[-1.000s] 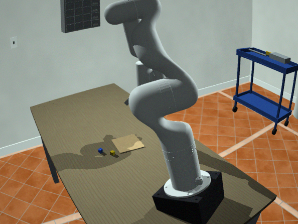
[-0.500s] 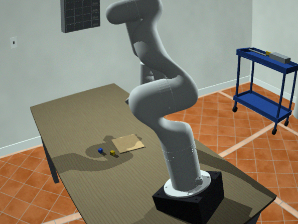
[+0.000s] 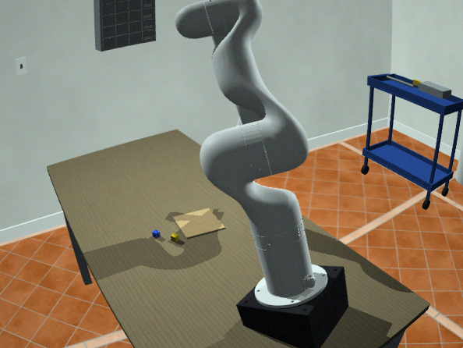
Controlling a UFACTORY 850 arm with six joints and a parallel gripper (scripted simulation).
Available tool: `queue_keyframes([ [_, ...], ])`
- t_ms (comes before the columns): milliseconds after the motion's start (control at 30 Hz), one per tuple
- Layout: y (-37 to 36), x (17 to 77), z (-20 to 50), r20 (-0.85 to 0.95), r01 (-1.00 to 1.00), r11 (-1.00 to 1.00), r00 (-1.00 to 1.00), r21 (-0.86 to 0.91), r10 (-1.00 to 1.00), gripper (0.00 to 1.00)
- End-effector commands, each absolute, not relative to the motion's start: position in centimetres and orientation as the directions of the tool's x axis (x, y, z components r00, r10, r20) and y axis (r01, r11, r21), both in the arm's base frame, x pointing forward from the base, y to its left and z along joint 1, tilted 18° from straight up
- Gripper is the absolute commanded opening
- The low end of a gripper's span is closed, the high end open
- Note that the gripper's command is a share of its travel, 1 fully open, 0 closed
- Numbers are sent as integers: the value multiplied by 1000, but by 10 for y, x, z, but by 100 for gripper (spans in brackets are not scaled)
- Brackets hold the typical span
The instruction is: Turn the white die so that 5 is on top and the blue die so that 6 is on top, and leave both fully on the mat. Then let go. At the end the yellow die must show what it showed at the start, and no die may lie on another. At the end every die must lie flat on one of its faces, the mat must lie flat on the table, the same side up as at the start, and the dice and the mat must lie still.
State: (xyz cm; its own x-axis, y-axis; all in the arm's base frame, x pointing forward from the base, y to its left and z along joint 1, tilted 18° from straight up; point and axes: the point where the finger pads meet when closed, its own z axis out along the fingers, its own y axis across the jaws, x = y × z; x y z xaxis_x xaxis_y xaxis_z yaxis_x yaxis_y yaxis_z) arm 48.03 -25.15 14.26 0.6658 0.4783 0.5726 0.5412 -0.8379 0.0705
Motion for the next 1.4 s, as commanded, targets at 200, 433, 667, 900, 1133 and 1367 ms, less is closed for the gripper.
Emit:
queue_keyframes([
  [200,-251,476,139,788,534,-839,470,105,398,15],
  [433,-253,473,138,889,532,-840,327,107,321,15],
  [667,-255,470,139,954,528,-842,181,109,237,15],
  [900,-256,468,138,975,527,-843,111,108,194,15],
  [1133,-255,469,136,975,530,-841,111,108,194,15],
  [1367,-255,472,126,975,532,-840,111,107,195,15],
])
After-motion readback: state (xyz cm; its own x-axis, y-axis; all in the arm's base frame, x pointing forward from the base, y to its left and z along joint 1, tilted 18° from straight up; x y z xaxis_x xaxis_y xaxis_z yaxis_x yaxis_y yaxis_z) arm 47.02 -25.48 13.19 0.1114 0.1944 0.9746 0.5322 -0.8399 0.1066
